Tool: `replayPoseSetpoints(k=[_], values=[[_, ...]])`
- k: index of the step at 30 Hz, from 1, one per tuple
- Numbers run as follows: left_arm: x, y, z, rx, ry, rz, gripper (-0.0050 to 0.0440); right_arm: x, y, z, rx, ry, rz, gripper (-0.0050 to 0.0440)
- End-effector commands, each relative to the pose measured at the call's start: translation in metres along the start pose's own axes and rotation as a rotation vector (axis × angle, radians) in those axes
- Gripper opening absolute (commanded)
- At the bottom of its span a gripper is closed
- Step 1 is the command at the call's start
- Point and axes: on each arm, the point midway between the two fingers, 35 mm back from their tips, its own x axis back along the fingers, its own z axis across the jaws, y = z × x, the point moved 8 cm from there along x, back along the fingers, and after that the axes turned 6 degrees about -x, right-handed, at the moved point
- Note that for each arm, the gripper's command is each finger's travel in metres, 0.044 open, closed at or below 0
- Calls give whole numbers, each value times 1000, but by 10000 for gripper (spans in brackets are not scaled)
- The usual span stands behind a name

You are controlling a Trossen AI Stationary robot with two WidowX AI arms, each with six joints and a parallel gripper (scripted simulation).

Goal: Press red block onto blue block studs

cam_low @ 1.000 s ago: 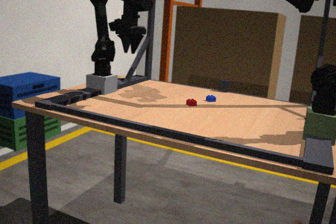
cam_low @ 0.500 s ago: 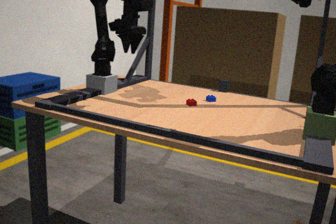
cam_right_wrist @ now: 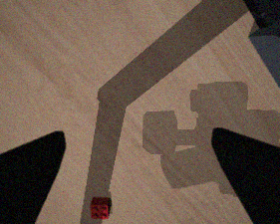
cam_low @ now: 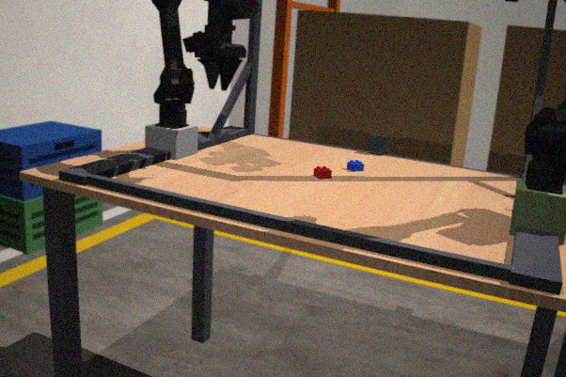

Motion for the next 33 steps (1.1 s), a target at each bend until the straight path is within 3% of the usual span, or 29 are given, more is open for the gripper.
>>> replayPoseSetpoints(k=[1, 10, 25, 29, 33], values=[[3, 1, 0, -73, -53, 4, 400, 6, 0, 1, 1, 26, 9, 400], [8, 1, -3, -200, -130, 0, 400, 6, 0, 1, 1, 26, 9, 400], [8, 1, -3, -200, -130, 0, 400, 6, 0, 1, 1, 26, 9, 400], [8, 1, -3, -200, -130, 0, 400, 2, -15, 14, 105, 17, 15, 309], [8, 1, -3, -200, -130, 0, 400, -12, -55, 40, 383, 5, 26, 309]])
